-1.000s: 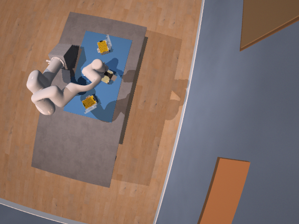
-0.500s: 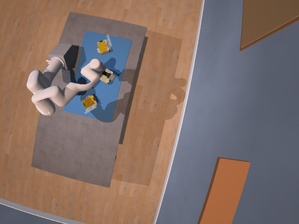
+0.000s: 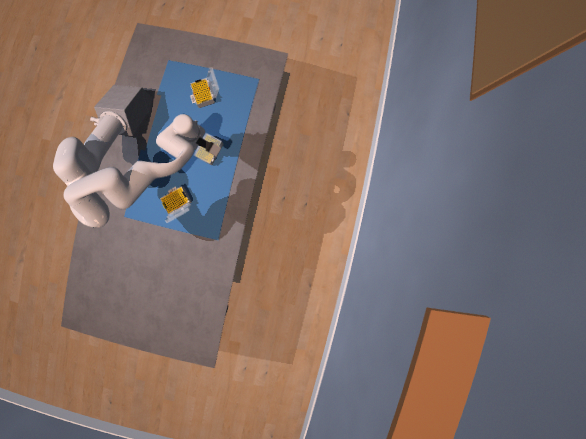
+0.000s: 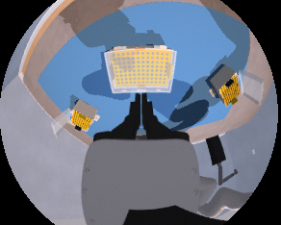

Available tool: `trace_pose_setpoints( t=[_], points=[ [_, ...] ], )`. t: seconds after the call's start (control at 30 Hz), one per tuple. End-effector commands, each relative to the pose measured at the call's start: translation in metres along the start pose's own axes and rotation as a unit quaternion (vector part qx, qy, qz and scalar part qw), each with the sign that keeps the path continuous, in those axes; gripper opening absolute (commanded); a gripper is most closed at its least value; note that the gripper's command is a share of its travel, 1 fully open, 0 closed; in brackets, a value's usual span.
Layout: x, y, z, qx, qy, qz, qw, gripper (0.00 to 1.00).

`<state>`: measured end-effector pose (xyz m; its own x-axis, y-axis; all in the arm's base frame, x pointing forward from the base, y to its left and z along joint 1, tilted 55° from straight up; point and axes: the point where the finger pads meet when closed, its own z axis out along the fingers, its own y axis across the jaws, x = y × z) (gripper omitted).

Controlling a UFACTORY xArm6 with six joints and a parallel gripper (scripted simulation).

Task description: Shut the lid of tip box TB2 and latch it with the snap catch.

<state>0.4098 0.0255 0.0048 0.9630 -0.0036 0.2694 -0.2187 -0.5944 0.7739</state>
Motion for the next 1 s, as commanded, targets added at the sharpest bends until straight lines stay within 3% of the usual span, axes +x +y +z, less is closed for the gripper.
trace_pose_setpoints(
  t=[0.0, 0.47, 0.97],
  points=[
    [-0.005, -0.001, 0.005, 0.001, 0.001, 0.001, 1.000, 0.00],
    [-0.005, -0.001, 0.005, 0.001, 0.001, 0.001, 1.000, 0.00],
    [-0.005, -0.001, 0.027, 0.001, 0.001, 0.001, 1.000, 0.00]
  ],
)
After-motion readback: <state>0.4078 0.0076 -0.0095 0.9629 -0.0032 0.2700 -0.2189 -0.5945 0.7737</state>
